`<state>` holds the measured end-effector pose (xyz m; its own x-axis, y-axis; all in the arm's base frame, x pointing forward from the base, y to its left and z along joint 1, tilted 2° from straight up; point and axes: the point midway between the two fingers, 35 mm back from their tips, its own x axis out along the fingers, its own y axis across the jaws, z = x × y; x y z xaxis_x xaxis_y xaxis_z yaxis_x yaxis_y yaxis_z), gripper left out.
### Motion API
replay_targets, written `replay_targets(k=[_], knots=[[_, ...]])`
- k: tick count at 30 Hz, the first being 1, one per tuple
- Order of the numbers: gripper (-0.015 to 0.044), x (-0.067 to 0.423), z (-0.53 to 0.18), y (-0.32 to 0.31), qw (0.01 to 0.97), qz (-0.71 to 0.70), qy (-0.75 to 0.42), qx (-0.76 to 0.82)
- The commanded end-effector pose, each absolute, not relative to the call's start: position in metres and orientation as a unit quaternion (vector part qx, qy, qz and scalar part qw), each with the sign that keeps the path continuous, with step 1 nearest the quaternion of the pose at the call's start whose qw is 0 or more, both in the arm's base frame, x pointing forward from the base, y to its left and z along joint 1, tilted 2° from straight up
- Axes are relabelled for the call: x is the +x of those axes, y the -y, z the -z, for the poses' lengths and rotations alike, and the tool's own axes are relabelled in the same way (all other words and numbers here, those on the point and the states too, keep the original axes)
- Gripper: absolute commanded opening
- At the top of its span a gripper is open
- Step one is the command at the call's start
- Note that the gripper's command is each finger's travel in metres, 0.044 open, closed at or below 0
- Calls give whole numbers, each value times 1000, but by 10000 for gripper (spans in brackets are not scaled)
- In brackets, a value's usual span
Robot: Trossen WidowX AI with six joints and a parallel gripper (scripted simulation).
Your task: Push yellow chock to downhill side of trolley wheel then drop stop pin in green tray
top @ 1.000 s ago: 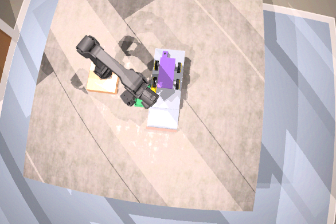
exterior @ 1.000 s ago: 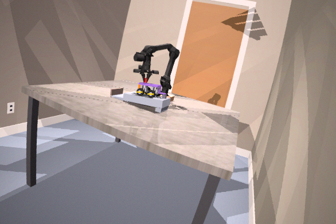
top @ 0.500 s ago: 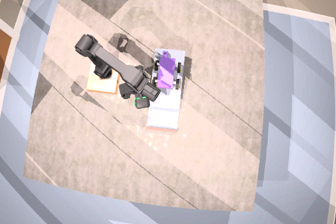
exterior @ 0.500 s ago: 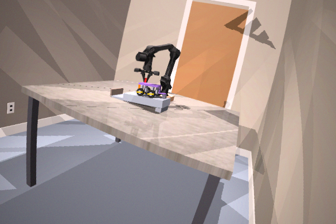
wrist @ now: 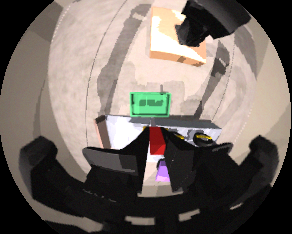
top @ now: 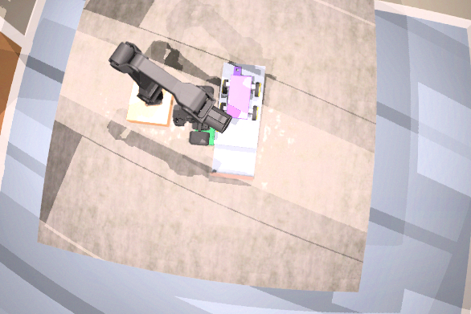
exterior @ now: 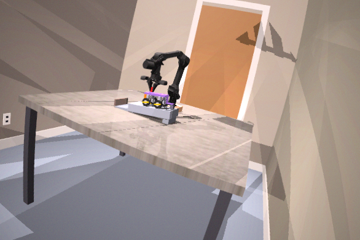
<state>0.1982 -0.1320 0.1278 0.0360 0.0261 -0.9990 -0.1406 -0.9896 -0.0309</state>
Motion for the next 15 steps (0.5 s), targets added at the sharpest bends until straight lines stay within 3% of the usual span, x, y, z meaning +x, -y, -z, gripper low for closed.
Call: replay_targets(k=[1,15], knots=[[0,194,-123,132,60,-693,-46,-717],[0,186,-99,131,31,-697,-75,-713]])
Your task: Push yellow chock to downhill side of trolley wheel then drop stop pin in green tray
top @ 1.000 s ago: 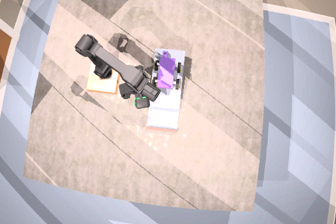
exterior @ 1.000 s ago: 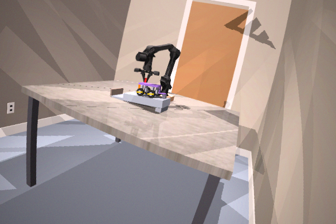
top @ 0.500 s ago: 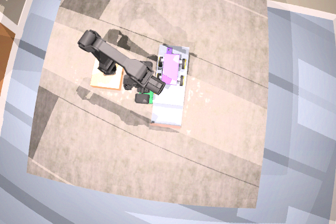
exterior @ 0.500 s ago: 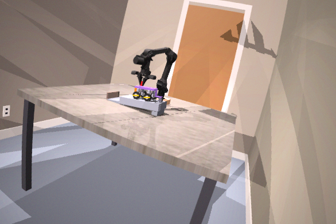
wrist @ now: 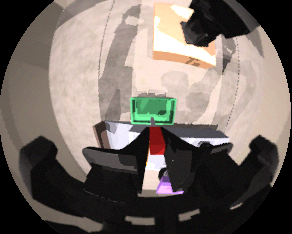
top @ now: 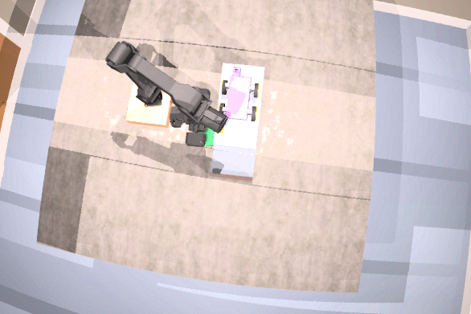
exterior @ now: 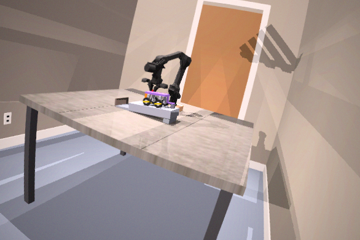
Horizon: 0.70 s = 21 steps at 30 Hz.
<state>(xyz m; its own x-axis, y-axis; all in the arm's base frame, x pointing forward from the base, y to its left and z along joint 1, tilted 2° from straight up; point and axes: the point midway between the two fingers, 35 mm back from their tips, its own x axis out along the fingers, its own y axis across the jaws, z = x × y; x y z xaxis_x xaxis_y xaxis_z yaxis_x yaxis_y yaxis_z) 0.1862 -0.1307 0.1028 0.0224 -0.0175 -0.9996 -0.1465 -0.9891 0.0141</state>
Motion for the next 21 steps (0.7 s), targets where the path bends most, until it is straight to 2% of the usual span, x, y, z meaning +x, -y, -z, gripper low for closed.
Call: replay_targets(k=[1,20,21], knots=[[0,186,-96,132,25,-697,-81,-712],[0,183,-44,157,0,-696,-108,-710],[26,183,-44,157,0,-696,-108,-710]])
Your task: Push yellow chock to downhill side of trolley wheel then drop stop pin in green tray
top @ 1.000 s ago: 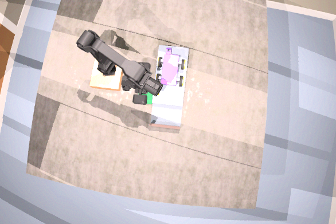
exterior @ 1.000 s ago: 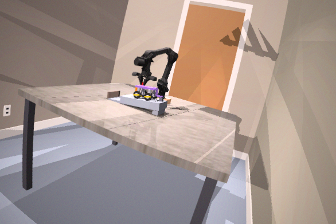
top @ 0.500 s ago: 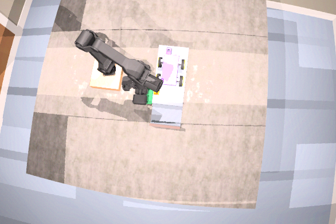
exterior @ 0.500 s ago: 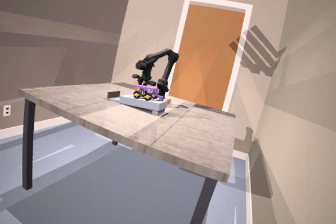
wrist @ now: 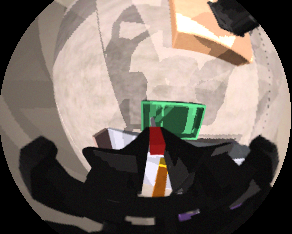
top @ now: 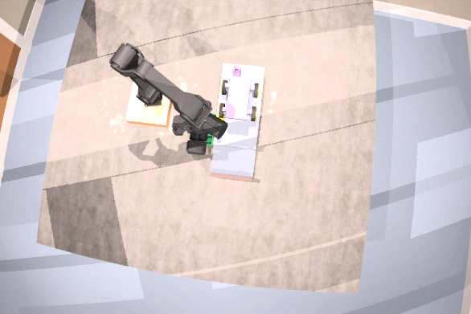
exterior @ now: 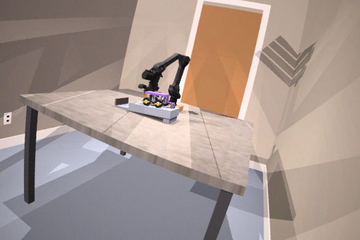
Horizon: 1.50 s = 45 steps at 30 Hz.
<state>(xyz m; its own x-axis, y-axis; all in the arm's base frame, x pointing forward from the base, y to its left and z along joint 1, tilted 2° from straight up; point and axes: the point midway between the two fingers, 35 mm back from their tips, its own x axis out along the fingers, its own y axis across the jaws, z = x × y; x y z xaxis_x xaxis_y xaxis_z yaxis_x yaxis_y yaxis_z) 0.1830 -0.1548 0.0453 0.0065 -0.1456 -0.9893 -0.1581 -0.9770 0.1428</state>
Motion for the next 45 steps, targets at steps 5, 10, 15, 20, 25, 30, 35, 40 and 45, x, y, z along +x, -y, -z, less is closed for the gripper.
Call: replay_targets(k=[5,10,15,20,25,30,35,40,45], knots=[[157,184,-44,154,0,-696,-107,-710],[190,184,-42,150,0,-696,-107,-710],[190,185,-41,146,0,-696,-107,-710],[190,186,-39,142,0,-696,-107,-710],[190,187,-37,138,0,-696,-107,-710],[190,187,-35,134,1,-696,-107,-710],[190,188,-33,130,1,-696,-107,-710],[190,189,-31,126,1,-696,-106,-710],[190,189,-29,123,1,-696,-106,-710]])
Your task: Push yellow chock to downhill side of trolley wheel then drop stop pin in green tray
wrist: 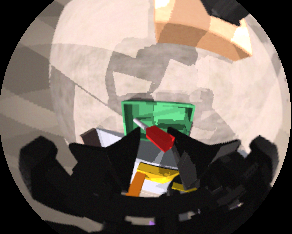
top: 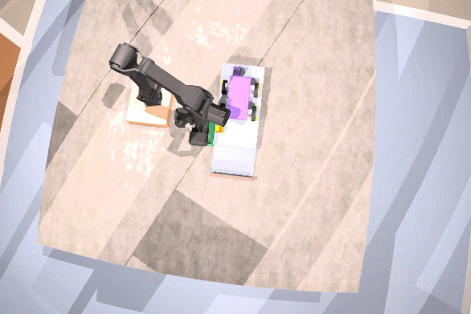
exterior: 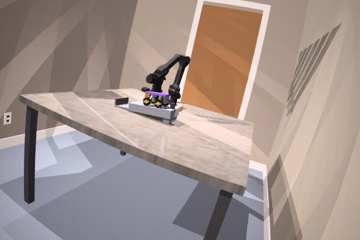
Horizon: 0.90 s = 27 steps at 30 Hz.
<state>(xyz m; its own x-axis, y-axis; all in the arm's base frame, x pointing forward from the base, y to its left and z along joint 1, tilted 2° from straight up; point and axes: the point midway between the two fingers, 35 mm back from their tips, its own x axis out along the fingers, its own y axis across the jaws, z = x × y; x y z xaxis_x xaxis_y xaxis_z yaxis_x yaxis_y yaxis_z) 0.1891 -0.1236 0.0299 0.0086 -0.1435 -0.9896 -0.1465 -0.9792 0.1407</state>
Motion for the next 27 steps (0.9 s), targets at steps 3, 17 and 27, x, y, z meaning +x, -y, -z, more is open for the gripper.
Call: replay_targets(k=[3,17,27], knots=[[190,190,-27,121,1,-696,-106,-710],[190,191,-20,112,1,-696,-106,-710],[321,191,-19,111,1,-696,-102,-711]])
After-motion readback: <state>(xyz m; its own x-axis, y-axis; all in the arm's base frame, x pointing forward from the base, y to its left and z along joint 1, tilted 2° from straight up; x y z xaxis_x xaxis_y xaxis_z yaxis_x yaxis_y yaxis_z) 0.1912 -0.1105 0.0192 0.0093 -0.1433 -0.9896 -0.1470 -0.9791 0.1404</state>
